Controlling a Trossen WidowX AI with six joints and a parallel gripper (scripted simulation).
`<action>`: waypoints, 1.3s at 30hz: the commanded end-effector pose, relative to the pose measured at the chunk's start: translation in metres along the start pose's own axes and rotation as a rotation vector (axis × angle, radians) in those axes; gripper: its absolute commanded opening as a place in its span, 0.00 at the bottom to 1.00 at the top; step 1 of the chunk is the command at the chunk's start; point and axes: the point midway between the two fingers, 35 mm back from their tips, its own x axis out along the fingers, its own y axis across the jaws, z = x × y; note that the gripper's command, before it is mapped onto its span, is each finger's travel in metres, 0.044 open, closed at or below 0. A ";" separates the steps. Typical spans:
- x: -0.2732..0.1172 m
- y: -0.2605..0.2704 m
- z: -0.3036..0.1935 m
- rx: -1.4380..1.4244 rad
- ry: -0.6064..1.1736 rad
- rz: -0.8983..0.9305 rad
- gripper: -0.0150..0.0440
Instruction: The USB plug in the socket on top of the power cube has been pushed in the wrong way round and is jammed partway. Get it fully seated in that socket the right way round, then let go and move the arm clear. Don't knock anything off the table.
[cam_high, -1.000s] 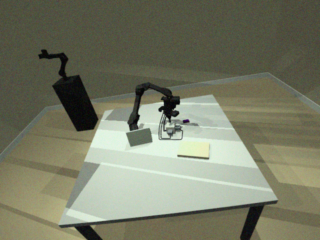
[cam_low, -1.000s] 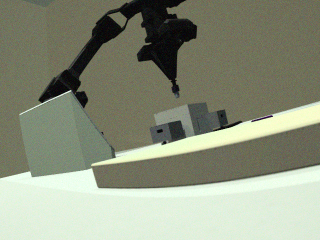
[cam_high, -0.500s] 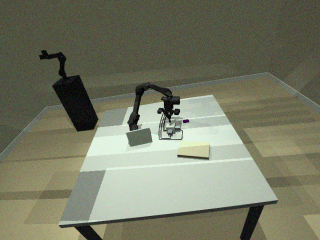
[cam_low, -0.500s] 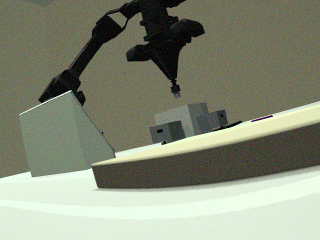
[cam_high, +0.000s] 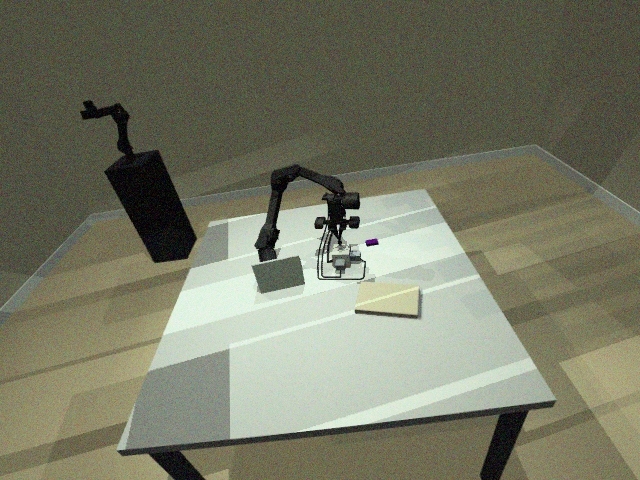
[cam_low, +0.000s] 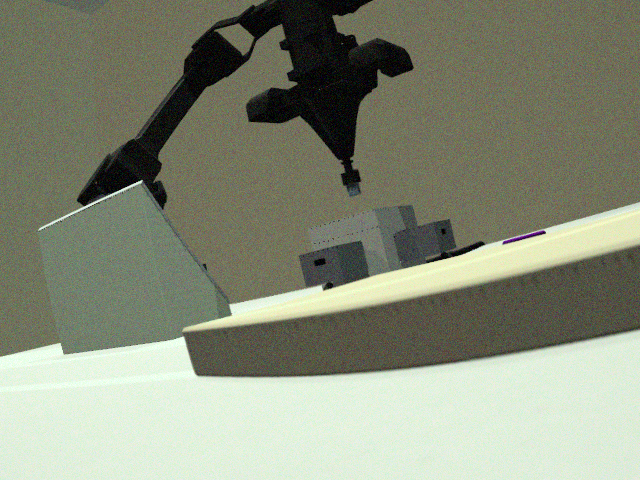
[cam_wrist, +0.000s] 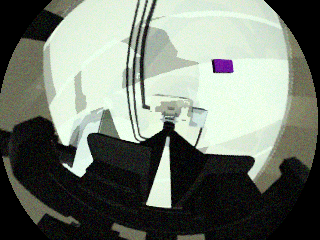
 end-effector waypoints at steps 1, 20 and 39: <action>0.000 0.000 0.000 -0.002 0.000 0.000 0.25; 0.002 0.000 0.000 -0.005 0.000 0.000 0.25; 0.005 0.000 0.000 -0.010 0.000 0.000 0.25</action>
